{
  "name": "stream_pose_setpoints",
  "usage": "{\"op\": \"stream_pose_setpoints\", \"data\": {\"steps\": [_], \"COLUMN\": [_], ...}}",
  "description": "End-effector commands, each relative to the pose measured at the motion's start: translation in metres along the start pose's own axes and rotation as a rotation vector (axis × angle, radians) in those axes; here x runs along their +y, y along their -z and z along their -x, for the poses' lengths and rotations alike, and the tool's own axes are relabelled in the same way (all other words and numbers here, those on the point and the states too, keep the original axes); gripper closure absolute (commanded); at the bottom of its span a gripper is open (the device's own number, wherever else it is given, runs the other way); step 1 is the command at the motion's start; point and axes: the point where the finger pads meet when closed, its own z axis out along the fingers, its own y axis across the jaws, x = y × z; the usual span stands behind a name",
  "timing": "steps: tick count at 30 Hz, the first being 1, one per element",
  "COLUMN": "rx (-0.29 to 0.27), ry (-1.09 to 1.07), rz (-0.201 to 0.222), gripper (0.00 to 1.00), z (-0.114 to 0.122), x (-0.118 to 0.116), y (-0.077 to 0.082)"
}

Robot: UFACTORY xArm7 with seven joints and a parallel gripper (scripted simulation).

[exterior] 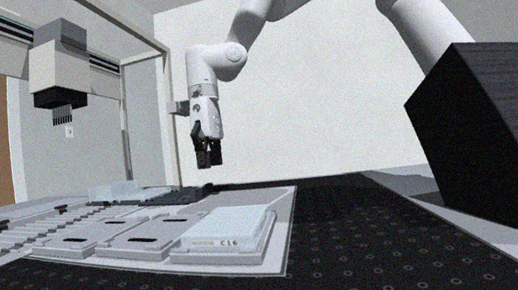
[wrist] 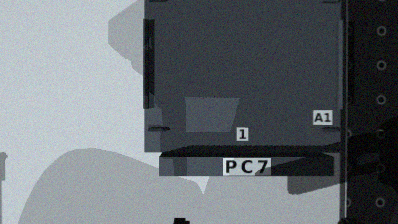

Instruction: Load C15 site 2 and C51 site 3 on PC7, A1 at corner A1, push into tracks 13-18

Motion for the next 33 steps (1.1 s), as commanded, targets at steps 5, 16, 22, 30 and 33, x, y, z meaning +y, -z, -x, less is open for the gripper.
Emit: {"op": "stream_pose_setpoints", "data": {"steps": [5,16,22,30,33], "rx": [0.006,0.006,0.006,0.006,0.006], "ry": [0.000,0.000,0.000,0.000,0.000], "rz": [-0.001,-0.001,-0.001,-0.001,-0.001], "gripper": [0.18,0.18,0.18,0.18,0.18], "z": [-0.002,-0.002,-0.002,-0.002,-0.002], "x": [0.000,0.000,0.000,0.000,0.000], "y": [0.015,0.030,0.040,0.050,0.055]}}
